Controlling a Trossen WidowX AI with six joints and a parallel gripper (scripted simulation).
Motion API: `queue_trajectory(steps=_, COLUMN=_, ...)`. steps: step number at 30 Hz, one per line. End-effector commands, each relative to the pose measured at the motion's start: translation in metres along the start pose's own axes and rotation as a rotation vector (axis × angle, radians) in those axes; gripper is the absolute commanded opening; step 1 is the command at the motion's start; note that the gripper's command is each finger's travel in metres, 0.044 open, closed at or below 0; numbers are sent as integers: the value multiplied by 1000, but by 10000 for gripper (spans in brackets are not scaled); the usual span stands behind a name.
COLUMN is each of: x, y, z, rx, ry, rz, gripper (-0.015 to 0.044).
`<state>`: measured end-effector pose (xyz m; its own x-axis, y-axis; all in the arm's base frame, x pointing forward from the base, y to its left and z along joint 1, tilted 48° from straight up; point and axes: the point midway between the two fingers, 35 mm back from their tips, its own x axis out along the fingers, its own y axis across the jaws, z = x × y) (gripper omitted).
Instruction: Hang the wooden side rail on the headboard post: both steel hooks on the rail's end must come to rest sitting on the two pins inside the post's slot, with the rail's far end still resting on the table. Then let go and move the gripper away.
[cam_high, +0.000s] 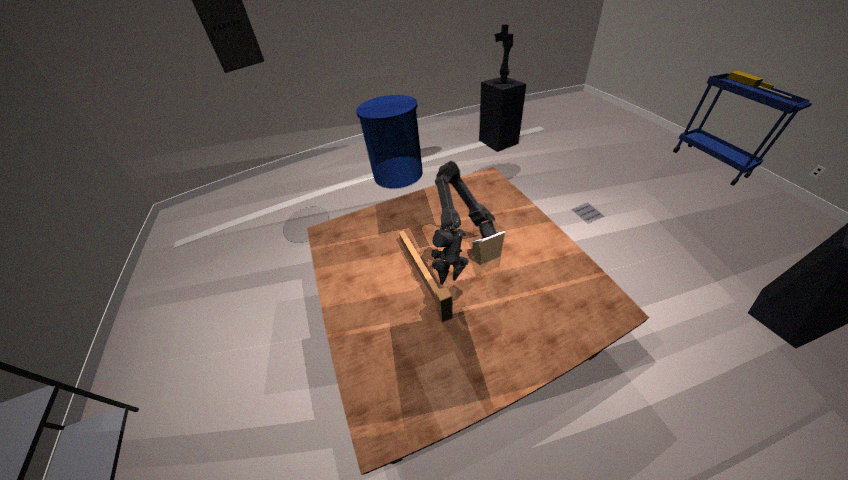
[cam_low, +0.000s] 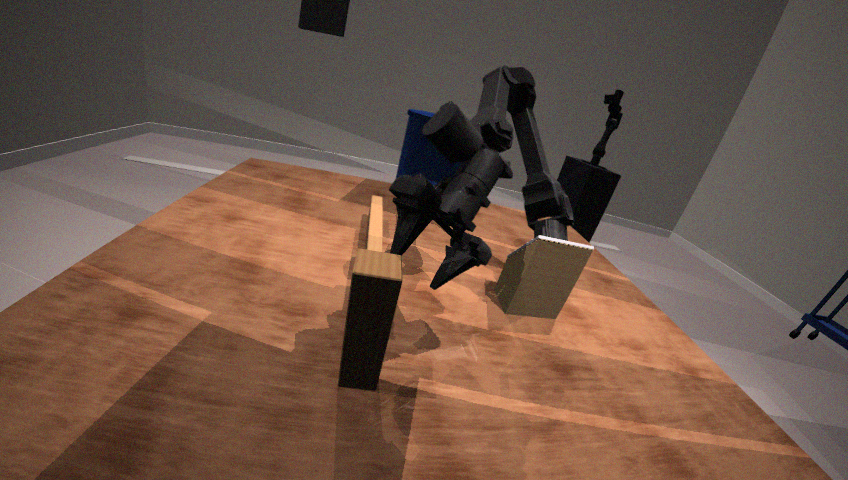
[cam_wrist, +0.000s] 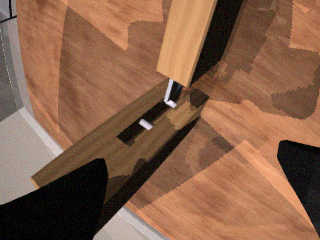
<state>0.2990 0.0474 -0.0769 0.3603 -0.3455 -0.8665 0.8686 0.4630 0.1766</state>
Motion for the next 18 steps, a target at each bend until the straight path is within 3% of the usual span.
queue_trajectory(steps=1, x=0, y=-2, z=4, rx=-238, ry=35, rz=10, gripper=440)
queue_trajectory(steps=18, x=-7, y=10, z=26, rx=-1475, ry=59, rz=194, gripper=440)
